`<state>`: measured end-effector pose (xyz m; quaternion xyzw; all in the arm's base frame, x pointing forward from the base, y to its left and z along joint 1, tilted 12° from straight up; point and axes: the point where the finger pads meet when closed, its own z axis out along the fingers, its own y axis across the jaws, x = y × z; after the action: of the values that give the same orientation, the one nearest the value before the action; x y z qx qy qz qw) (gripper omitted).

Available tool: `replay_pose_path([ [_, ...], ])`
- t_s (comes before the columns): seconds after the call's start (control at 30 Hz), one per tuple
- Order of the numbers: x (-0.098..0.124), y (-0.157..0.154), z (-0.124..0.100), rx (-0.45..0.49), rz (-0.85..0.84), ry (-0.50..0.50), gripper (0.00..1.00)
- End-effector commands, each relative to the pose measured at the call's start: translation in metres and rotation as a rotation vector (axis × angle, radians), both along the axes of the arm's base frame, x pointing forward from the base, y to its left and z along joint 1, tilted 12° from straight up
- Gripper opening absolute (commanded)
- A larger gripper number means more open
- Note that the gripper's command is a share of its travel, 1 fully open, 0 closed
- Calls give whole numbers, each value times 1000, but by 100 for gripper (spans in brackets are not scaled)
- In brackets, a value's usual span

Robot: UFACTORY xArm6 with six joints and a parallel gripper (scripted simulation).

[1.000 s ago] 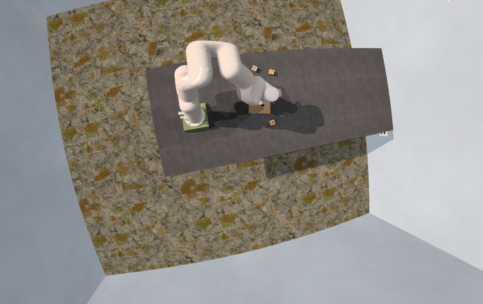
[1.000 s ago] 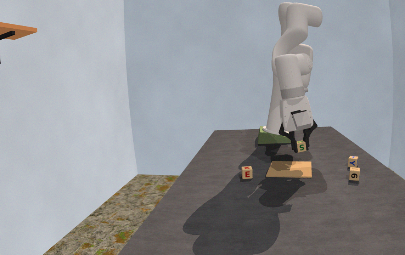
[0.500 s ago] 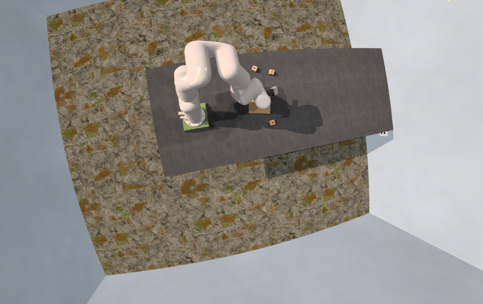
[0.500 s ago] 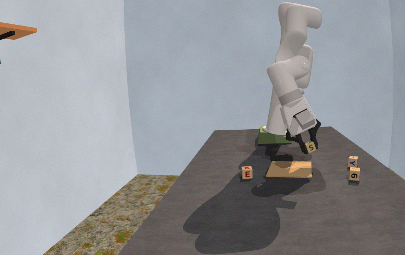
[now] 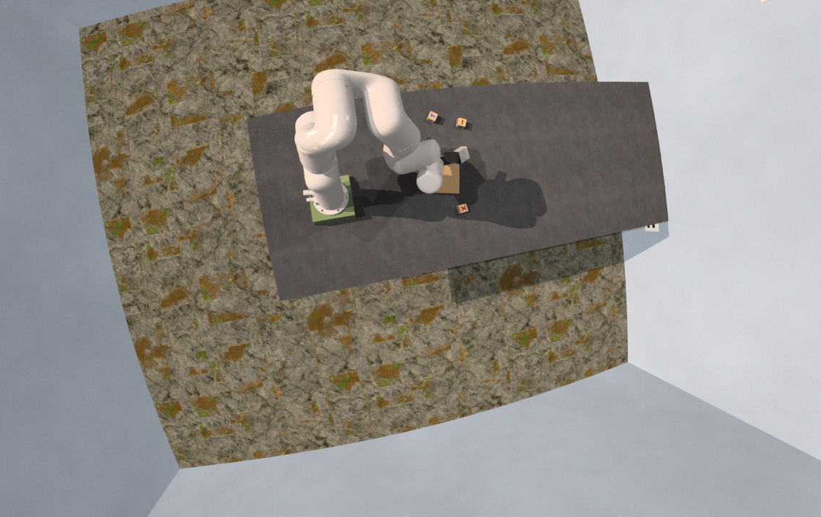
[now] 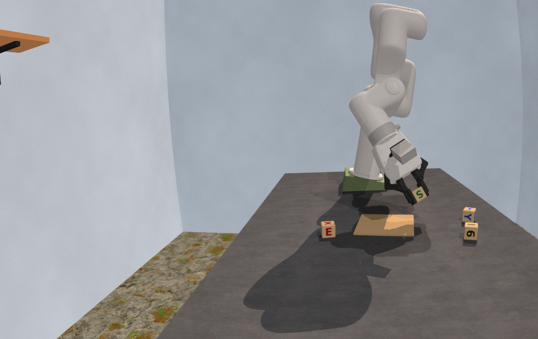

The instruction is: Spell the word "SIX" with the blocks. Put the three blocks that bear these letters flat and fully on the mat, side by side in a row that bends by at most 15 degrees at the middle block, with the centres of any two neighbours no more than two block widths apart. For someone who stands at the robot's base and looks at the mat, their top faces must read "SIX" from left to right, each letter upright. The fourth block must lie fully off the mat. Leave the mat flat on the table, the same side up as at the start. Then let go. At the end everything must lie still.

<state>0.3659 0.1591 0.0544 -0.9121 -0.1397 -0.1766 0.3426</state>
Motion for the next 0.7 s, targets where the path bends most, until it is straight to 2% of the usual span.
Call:
replay_pose_path([
  [0.0,4,2,3,53,-52,-121,27],
  [0.27,12,-4,5,56,-131,-250,27],
  [0.33,12,-4,5,56,-131,-250,27],
  [0.4,15,-10,5,43,-172,-308,27],
  [0.67,21,-25,4,-13,-258,-418,27],
])
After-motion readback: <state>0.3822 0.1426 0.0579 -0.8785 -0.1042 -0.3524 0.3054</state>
